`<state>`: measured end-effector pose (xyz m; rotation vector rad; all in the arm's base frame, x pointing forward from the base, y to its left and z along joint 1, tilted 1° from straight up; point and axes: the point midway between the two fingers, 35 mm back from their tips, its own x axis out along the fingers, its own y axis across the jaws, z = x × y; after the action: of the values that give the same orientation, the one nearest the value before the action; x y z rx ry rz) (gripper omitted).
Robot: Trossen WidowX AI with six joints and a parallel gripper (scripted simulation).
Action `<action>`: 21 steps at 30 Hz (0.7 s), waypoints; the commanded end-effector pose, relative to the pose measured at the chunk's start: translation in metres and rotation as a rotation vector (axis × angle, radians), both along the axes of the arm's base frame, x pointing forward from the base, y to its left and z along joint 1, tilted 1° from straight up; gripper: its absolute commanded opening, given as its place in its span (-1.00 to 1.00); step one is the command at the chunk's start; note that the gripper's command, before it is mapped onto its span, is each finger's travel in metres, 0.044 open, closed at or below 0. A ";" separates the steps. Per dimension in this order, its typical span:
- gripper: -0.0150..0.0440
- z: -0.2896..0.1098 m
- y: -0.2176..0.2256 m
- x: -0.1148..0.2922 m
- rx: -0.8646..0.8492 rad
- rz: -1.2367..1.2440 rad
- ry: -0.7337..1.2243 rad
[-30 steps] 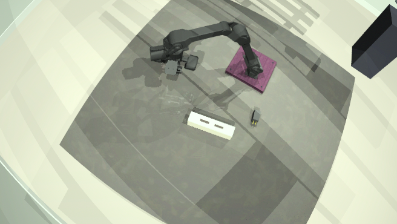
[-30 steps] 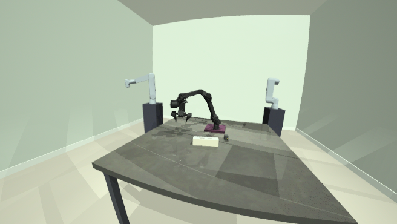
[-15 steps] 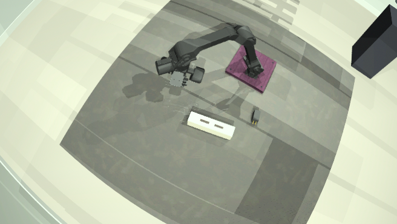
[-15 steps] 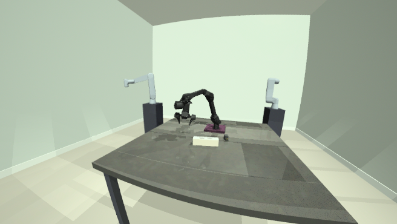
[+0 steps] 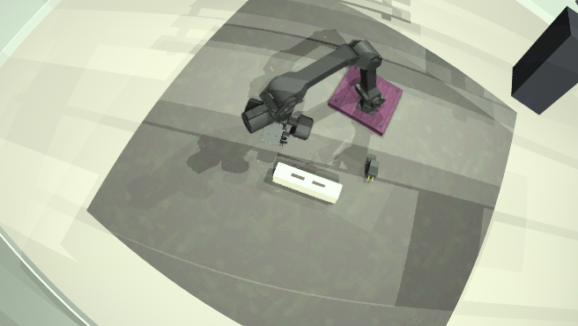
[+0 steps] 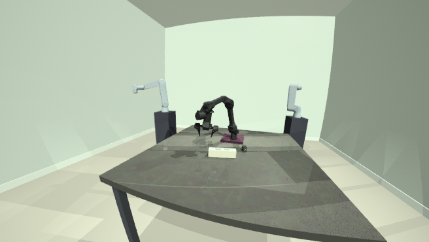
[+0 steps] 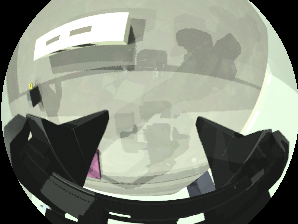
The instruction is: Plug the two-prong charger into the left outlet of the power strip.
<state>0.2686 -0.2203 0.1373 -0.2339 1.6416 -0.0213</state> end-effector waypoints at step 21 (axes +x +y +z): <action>1.00 -0.012 0.104 0.026 0.045 -0.002 -0.045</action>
<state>0.2937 -0.1286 0.1253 -0.2045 1.6059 0.0076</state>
